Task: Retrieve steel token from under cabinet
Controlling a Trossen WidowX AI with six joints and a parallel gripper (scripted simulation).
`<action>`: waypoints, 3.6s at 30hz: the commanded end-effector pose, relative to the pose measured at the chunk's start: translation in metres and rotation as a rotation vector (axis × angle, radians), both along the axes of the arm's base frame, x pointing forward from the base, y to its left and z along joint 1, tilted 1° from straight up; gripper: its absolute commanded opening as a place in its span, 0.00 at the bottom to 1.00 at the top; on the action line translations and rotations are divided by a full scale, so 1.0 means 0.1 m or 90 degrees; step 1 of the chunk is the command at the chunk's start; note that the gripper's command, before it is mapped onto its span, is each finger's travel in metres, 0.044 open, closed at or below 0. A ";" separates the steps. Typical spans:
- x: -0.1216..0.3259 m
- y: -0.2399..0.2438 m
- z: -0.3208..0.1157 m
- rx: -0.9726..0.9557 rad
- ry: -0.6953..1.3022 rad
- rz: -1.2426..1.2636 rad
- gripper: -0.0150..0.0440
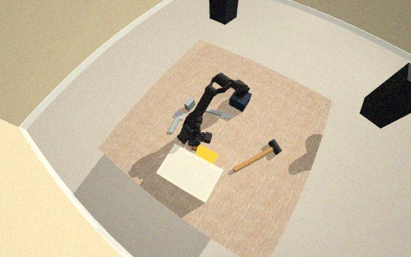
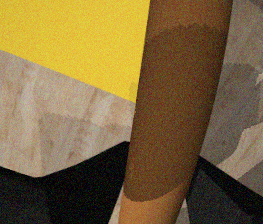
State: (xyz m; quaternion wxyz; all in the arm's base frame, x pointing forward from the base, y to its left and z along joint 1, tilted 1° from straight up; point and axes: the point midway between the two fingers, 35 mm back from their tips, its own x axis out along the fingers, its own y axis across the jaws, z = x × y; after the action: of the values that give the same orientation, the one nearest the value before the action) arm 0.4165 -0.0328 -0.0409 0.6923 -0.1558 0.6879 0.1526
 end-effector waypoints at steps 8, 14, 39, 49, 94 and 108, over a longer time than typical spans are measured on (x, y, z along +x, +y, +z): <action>0.07 0.04 -0.01 0.000 -0.003 -0.001 0.25; 0.06 0.05 -0.02 0.000 -0.003 -0.001 0.25; -0.06 0.30 -0.04 0.001 -0.002 -0.001 0.25; -0.10 0.39 -0.04 0.001 -0.002 -0.001 0.25; -0.42 0.21 -0.05 0.000 0.000 -0.001 0.25; -0.55 0.15 -0.05 0.000 0.000 -0.001 0.25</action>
State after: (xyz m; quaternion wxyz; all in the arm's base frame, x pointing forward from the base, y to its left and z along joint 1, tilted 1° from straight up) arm 0.3670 -0.0151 -0.0450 0.6943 -0.1548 0.6863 0.1516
